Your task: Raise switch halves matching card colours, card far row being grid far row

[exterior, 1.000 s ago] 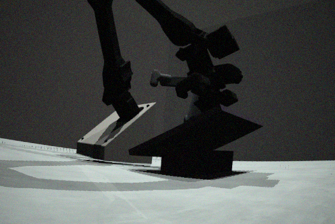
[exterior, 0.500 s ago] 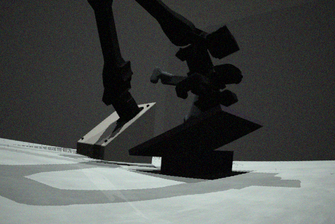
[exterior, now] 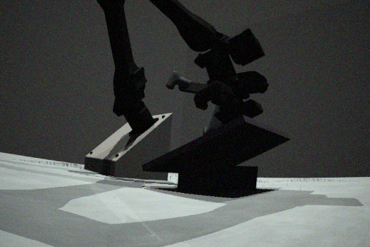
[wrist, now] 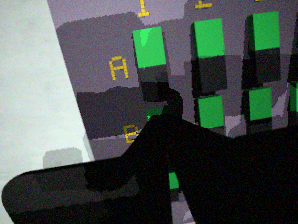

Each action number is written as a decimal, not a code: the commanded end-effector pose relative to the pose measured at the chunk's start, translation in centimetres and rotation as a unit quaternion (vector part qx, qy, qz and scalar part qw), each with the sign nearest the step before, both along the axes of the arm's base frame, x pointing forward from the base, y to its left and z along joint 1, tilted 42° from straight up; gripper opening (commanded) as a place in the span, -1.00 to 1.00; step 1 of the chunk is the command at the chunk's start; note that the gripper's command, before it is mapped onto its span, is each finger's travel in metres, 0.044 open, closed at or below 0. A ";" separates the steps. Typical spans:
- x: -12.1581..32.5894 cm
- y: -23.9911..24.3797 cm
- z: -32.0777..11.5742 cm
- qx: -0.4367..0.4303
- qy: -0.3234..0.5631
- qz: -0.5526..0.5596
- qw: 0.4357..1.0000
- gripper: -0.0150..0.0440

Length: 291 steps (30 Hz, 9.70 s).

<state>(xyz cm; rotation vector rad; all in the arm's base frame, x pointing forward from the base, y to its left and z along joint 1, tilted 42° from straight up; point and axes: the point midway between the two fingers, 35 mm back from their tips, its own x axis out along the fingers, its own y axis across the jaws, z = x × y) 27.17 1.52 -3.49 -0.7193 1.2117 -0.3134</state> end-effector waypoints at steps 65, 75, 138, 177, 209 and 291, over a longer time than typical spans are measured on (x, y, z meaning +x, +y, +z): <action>-2.5 -1.5 3.4 0.002 -0.016 0.018 1.000 -0.49; -2.0 -2.2 2.5 0.001 -0.016 0.018 1.000 -0.49; -1.5 -3.1 1.4 0.001 -0.017 0.018 1.000 -0.49; -3.2 -1.6 7.9 0.000 -0.006 0.010 1.000 -0.49; -1.3 -4.9 3.9 0.001 -0.016 0.018 1.000 -0.49; -2.0 -3.0 5.8 0.005 -0.011 0.012 1.000 -0.49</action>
